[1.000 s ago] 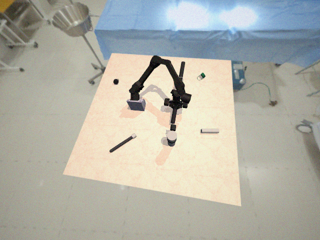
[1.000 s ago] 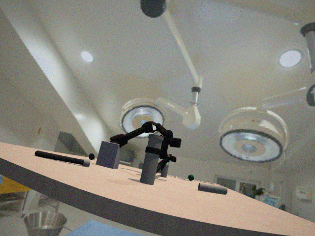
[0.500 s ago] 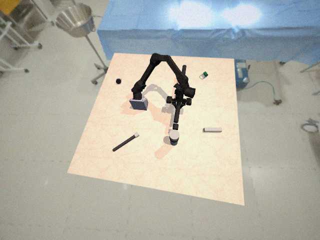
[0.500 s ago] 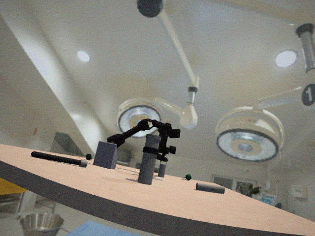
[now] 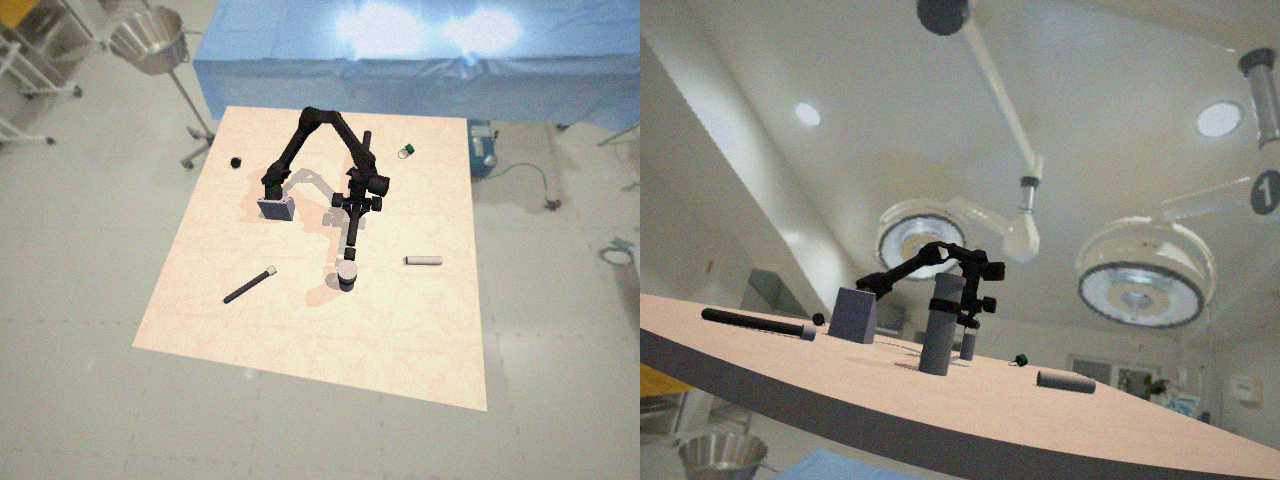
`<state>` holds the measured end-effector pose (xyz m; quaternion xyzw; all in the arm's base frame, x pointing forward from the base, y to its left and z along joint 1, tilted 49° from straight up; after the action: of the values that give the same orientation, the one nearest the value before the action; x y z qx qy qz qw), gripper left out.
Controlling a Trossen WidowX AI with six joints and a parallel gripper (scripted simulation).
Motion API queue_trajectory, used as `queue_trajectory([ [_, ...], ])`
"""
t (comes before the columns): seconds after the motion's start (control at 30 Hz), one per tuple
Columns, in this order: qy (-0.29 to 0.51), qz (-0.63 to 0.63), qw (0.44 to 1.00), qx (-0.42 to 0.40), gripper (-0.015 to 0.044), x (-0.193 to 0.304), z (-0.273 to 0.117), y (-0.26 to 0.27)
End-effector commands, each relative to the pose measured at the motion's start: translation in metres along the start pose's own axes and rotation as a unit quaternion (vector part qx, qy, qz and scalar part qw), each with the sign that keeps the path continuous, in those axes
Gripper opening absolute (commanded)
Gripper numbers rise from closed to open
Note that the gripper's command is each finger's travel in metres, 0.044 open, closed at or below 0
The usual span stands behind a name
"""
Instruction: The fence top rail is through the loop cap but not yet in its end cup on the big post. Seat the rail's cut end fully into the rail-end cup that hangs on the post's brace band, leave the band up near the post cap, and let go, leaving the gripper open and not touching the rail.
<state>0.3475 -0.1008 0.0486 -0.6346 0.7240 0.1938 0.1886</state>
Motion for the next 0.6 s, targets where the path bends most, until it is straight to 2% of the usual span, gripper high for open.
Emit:
queue_trajectory([
  [0.0,0.0,0.001,1.0,0.001,0.0,0.0007,-0.0007,0.0001],
  [0.57,0.0,0.001,1.0,0.001,0.0,0.005,-0.0049,-0.0015],
])
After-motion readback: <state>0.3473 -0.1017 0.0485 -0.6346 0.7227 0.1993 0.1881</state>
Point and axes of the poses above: the point midway between the two fingers, 35 mm back from their tips, its own z axis out along the fingers, its own y axis across the jaws, x = y × z, the point moved 7 cm from there along -z, back along the fingers, and after that the axes turned 4 degrees about z, right-handed, at the moved point
